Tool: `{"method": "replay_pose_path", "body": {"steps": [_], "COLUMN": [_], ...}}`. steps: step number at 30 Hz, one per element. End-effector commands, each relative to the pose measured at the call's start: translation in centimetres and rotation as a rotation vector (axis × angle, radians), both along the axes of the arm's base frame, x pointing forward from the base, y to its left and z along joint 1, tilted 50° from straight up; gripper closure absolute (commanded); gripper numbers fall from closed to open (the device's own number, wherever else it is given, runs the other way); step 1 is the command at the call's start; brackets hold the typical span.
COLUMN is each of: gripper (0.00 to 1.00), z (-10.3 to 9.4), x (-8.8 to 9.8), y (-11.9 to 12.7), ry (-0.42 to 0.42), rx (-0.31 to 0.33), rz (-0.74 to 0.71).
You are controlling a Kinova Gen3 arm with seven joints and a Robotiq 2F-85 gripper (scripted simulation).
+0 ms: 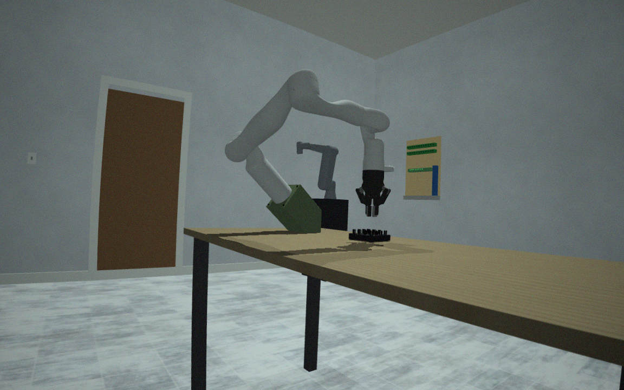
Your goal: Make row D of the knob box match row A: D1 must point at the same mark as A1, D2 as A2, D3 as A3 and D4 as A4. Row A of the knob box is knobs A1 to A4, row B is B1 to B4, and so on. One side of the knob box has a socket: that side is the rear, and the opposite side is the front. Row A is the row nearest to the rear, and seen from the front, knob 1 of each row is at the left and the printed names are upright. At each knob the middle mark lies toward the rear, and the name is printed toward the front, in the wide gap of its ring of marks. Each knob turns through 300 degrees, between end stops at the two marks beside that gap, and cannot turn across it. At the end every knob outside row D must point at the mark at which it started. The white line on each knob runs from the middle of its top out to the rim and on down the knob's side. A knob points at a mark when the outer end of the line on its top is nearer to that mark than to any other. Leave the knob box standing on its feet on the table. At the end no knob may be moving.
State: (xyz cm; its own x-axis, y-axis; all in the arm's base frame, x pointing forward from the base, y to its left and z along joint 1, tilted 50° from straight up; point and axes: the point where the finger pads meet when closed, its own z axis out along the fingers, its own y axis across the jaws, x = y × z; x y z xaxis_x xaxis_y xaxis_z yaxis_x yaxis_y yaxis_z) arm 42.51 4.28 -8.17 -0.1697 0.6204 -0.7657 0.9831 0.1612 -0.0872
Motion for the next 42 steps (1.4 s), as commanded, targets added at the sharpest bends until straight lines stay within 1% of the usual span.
{"method": "replay_pose_path", "body": {"steps": [1, 19, 42], "gripper": [0.81, 0.81, 0.81], "z": [0.0, -0.4, -2.1], "x": [0.0, 0.1, 0.3], "y": [0.1, -0.5, -2.5], "ry": [-0.001, -0.001, -0.001], "rx": [0.001, 0.001, 0.001], "rz": [0.001, 0.001, 0.001]}}
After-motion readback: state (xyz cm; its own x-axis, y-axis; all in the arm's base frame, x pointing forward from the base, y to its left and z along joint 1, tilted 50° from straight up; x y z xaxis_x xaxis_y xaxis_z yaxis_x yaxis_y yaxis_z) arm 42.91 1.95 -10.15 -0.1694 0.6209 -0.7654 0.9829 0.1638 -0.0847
